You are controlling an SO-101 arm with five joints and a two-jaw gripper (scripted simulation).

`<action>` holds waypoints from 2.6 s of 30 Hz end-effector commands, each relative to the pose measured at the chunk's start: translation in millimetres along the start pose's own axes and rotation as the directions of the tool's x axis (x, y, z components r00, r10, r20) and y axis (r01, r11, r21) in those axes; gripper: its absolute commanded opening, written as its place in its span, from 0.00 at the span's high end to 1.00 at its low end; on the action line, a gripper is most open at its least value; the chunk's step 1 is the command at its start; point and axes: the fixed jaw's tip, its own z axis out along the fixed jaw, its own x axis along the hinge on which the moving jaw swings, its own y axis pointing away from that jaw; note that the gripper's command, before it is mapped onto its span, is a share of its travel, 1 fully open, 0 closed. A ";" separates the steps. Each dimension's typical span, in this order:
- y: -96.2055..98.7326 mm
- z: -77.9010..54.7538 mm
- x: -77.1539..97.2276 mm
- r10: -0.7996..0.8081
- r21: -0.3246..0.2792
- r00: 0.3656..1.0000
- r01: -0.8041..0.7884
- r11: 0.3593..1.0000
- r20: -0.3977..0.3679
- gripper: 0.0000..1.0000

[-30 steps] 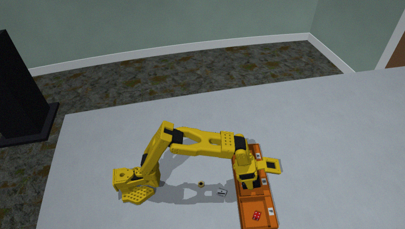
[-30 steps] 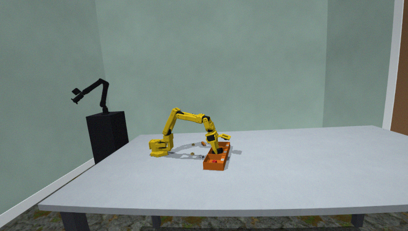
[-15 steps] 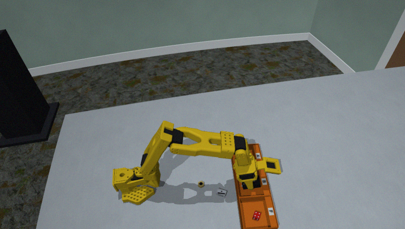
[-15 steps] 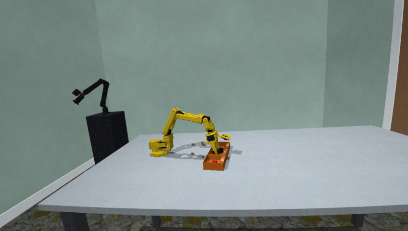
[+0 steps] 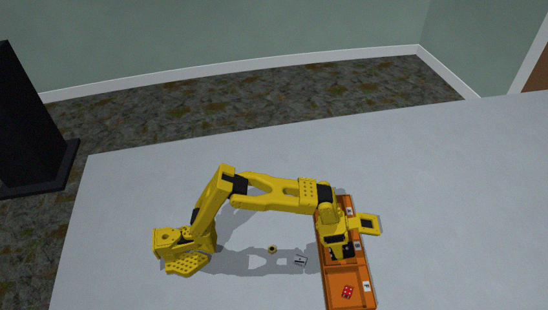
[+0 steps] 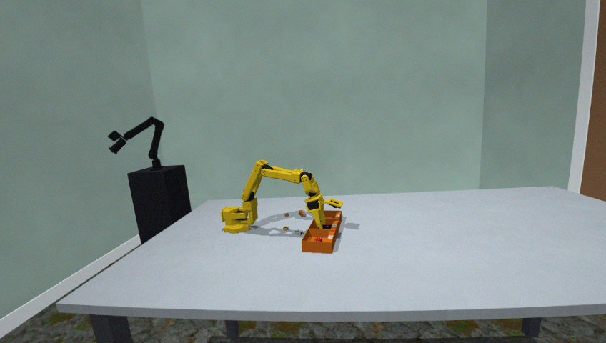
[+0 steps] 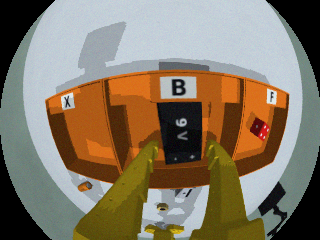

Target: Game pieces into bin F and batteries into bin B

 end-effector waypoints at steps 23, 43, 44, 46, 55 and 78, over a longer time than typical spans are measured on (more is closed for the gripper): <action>-2.4 -36.0 -12.3 0.004 0.001 0.998 -0.004 1.000 0.066 0.76; -2.4 -61.1 -10.8 0.004 0.001 0.998 -0.004 1.000 0.066 0.76; -2.4 -61.1 -10.8 0.004 0.001 0.998 -0.004 1.000 0.066 0.76; -2.4 -61.1 -10.8 0.004 0.001 0.998 -0.004 1.000 0.066 0.76; -2.4 -61.1 -10.8 0.004 0.001 0.998 -0.004 1.000 0.066 0.76; 15.7 -60.8 -3.3 -0.199 -0.011 0.979 0.200 0.980 0.044 0.76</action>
